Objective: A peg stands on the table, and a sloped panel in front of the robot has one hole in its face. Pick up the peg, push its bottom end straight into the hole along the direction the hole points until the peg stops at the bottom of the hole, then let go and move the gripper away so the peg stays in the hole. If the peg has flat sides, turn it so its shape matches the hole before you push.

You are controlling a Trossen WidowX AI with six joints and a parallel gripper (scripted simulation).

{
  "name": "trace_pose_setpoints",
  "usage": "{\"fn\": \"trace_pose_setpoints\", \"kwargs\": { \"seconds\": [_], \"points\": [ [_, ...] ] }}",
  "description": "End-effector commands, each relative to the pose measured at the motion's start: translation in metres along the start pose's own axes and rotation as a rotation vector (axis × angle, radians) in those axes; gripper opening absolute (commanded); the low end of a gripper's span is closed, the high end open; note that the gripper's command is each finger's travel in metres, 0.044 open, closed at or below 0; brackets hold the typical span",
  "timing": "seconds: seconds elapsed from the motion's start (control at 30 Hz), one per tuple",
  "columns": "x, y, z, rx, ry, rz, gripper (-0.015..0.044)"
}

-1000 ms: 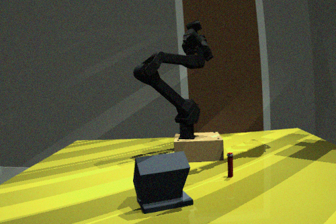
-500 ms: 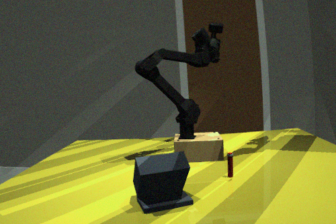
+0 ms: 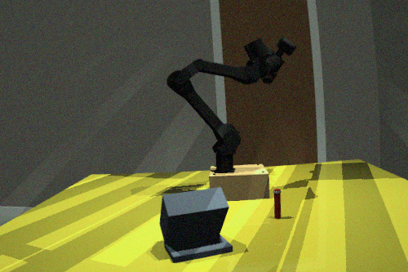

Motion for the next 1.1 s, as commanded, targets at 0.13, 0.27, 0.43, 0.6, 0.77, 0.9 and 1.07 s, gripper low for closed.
{"fn": "trace_pose_setpoints", "kwargs": {
  "seconds": [0.13,0.27,0.43,0.6,0.77,0.9,1.07],
  "points": [
    [-0.04,-0.002,-0.013,-0.049,0.236,0.158,0.044],
    [-0.06,-0.006,-0.019,-0.085,0.357,0.231,0.044],
    [-0.084,-0.013,-0.027,-0.143,0.508,0.318,0.044],
    [-0.107,-0.022,-0.034,-0.216,0.658,0.399,0.044],
    [-0.13,-0.034,-0.041,-0.301,0.804,0.473,0.044],
    [-0.148,-0.047,-0.048,-0.379,0.915,0.529,0.044],
    [-0.169,-0.064,-0.055,-0.488,1.053,0.591,0.044]
  ]
}}
Point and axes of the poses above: the point midway between the two fingers, 35 mm back from their tips, its own y axis out along the fingers, its own z axis across the jaws, x = y × z, the point moved 2 cm from there along -y, back along the fingers, and after that the axes turned 4 degrees about -y, right-handed, at the moved point
